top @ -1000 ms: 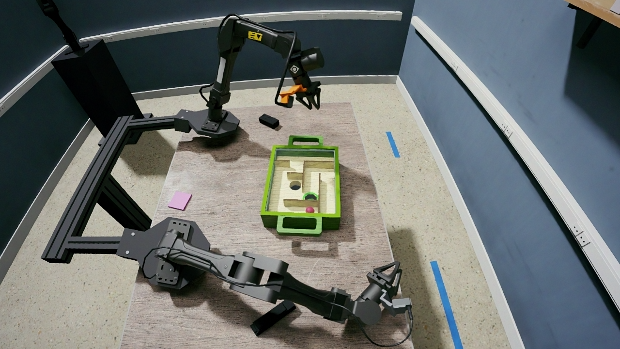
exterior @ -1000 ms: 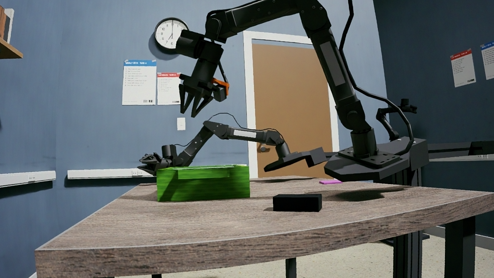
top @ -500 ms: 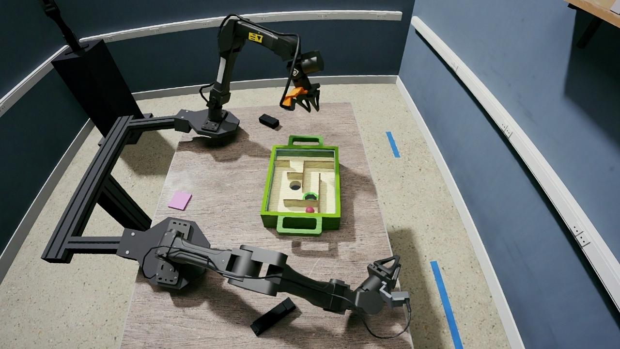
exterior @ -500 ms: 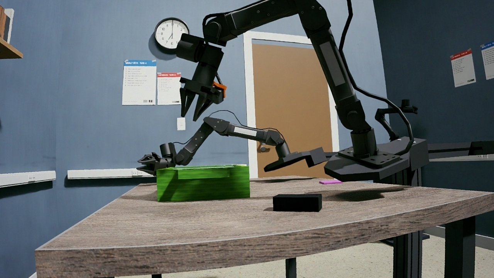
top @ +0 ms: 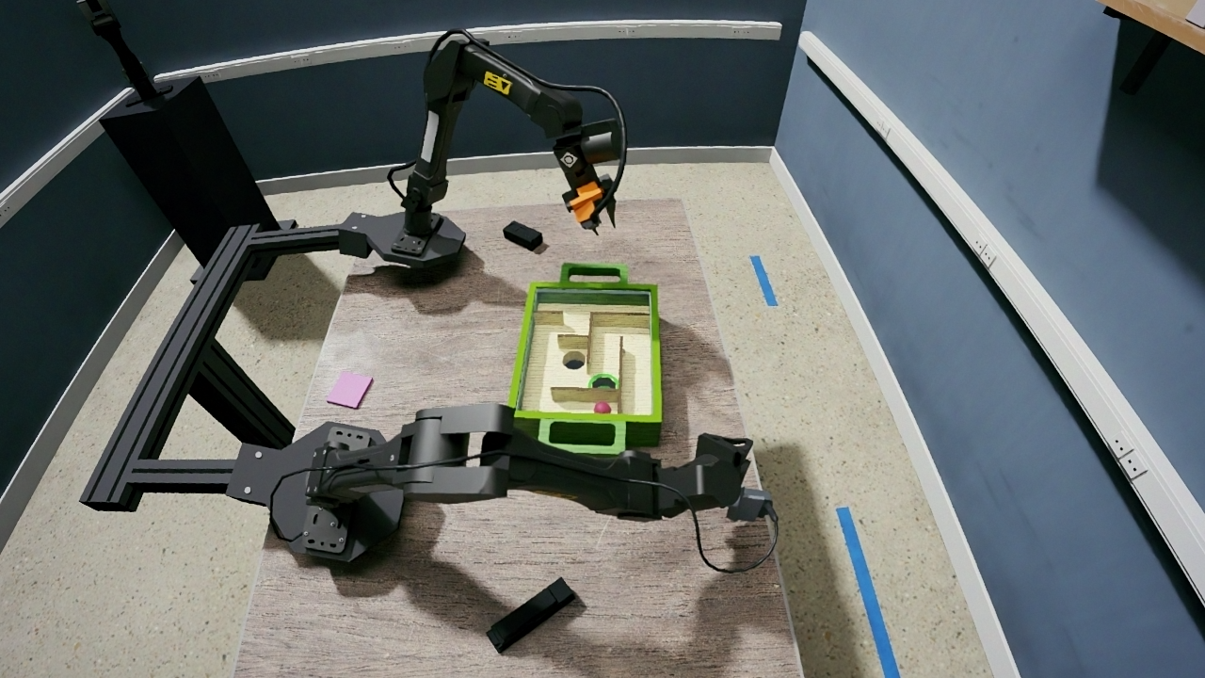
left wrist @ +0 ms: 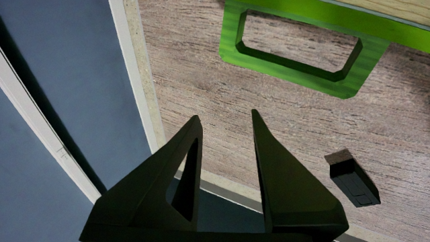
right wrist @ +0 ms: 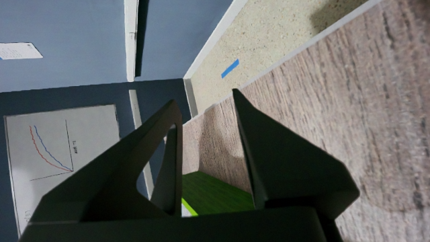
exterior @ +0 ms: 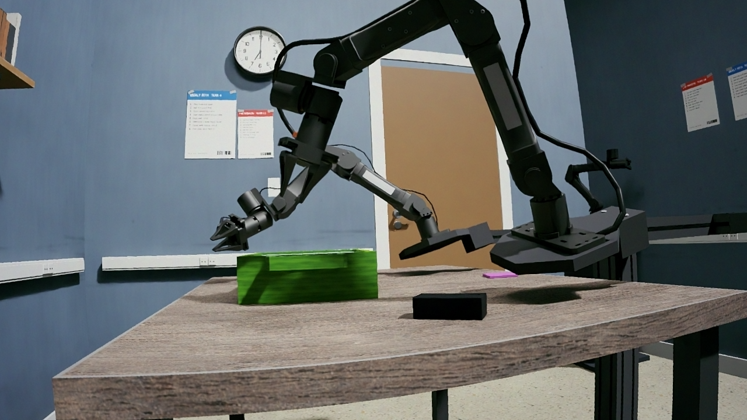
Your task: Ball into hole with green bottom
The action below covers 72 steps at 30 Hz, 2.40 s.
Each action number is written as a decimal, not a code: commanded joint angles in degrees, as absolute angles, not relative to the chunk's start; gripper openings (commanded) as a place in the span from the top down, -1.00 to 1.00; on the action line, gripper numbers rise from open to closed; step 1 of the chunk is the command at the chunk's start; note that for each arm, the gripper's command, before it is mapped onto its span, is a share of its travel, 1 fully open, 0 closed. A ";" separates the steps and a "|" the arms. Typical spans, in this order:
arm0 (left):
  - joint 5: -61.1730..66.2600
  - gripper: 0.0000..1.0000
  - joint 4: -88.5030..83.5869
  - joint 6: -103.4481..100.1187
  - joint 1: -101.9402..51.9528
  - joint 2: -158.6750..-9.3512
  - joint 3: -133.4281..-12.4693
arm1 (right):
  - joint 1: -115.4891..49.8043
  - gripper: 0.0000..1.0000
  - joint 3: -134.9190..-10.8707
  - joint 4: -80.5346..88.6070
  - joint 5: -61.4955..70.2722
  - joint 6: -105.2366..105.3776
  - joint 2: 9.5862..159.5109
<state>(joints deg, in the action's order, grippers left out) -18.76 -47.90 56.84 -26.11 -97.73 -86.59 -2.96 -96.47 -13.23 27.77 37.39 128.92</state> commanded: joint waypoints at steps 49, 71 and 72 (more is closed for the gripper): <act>-23.03 0.28 -37.53 -11.20 -27.34 -99.34 -72.09 | -27.45 0.28 -67.37 31.85 -19.98 22.90 96.24; -23.58 0.28 -37.00 -17.28 -27.96 -96.90 -70.05 | -29.55 0.28 -62.80 35.40 -24.98 22.11 93.28; -23.55 0.28 -37.04 -17.83 -27.96 -96.90 -69.55 | -28.89 0.28 -62.00 35.66 -25.08 21.81 93.97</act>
